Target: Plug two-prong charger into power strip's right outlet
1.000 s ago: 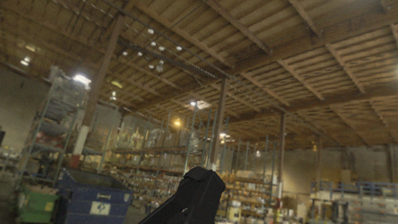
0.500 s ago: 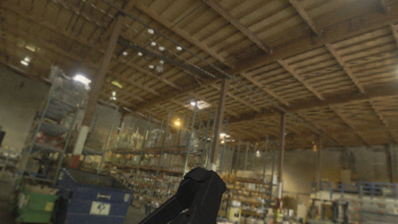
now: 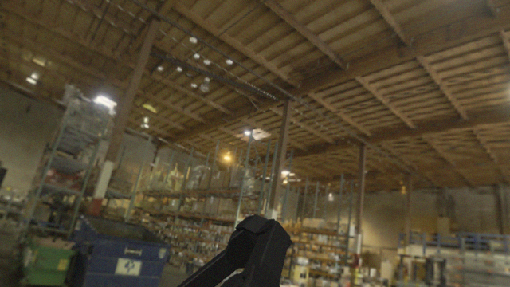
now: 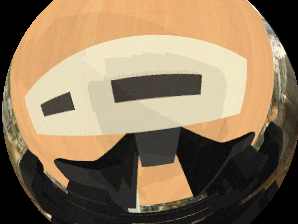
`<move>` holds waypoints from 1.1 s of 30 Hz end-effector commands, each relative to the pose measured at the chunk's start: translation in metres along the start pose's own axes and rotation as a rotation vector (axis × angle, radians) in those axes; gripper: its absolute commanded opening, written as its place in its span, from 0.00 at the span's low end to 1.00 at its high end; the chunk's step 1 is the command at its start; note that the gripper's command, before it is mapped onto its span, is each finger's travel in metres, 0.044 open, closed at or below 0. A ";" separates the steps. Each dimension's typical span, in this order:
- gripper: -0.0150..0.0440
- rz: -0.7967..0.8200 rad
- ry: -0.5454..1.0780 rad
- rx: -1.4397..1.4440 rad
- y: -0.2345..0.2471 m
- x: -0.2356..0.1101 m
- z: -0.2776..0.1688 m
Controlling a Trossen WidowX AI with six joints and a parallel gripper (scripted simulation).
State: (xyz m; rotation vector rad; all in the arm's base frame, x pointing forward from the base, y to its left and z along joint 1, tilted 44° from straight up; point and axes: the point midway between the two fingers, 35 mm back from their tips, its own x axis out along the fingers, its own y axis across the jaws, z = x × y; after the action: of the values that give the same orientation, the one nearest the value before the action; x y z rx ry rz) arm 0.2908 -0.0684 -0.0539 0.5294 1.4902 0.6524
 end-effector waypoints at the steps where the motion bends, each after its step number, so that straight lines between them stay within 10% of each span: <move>1: 0.25 -0.006 -0.027 -0.025 0.000 0.000 0.013; 33: 0.25 -0.006 -0.027 -0.025 0.000 -0.001 0.010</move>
State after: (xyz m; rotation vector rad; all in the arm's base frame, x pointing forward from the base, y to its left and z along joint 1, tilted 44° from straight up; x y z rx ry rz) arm 0.2929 -0.0684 -0.0537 0.5238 1.4887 0.6529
